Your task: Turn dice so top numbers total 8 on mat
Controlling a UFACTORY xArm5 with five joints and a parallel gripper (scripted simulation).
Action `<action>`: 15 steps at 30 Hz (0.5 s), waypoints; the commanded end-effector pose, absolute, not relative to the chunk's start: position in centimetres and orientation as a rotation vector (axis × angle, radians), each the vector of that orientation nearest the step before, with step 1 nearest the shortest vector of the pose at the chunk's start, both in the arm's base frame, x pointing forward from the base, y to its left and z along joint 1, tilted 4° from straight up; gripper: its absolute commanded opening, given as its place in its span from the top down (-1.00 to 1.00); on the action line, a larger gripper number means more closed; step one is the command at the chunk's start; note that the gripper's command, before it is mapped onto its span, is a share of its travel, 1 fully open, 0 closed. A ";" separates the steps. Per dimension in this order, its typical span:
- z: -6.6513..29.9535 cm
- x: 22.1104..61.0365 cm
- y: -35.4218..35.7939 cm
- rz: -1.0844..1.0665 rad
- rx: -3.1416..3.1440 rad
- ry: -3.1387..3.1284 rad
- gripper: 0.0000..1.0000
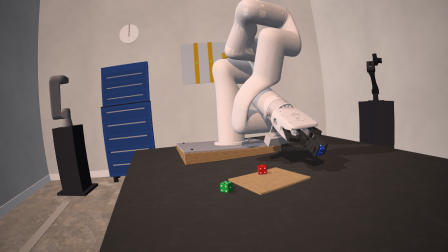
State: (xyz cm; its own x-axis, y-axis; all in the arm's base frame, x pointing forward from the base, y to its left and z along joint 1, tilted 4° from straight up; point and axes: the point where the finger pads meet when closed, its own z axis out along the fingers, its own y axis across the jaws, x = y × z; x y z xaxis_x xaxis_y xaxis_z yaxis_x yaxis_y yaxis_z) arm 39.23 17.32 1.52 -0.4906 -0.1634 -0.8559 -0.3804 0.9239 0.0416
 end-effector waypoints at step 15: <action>-1.1 39.2 17.5 0.281 -0.388 2.082 0.69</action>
State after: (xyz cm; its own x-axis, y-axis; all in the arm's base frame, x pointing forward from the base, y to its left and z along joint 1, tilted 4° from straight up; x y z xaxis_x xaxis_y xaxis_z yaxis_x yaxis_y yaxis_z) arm 39.16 17.45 -1.15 -0.4872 -0.1619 -0.8581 -0.3830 0.9227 0.0433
